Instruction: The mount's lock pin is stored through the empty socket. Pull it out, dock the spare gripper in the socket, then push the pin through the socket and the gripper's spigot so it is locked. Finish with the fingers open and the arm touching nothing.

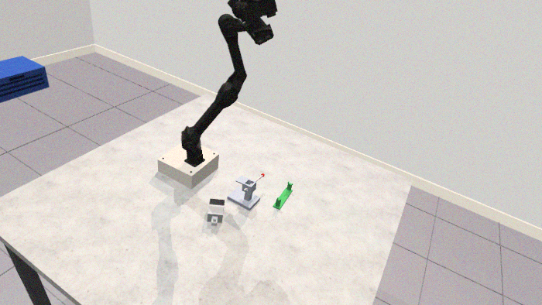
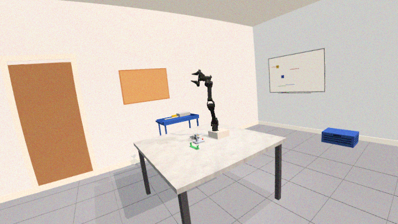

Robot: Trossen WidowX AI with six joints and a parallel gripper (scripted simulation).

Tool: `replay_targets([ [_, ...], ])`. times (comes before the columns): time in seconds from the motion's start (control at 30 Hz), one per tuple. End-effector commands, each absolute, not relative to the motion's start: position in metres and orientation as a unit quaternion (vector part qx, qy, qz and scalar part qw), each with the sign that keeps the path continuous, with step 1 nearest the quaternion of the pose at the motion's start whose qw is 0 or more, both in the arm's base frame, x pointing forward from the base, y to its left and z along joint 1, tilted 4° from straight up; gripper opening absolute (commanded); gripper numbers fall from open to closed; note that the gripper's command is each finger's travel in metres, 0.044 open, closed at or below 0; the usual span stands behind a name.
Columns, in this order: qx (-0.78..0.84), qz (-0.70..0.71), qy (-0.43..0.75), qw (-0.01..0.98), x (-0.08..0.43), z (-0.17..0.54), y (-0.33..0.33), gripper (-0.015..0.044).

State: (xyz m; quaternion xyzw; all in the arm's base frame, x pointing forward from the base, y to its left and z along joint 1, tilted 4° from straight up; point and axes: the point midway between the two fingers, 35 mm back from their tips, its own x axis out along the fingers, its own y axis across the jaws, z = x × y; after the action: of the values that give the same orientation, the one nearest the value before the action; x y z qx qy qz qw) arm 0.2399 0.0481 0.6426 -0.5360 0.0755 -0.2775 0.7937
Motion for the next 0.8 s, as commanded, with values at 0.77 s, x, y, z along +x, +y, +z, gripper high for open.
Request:
replay_targets([
  [0.77, -0.369, -0.199, -0.23, 0.878, 0.121, 0.716, -0.043, 0.03],
])
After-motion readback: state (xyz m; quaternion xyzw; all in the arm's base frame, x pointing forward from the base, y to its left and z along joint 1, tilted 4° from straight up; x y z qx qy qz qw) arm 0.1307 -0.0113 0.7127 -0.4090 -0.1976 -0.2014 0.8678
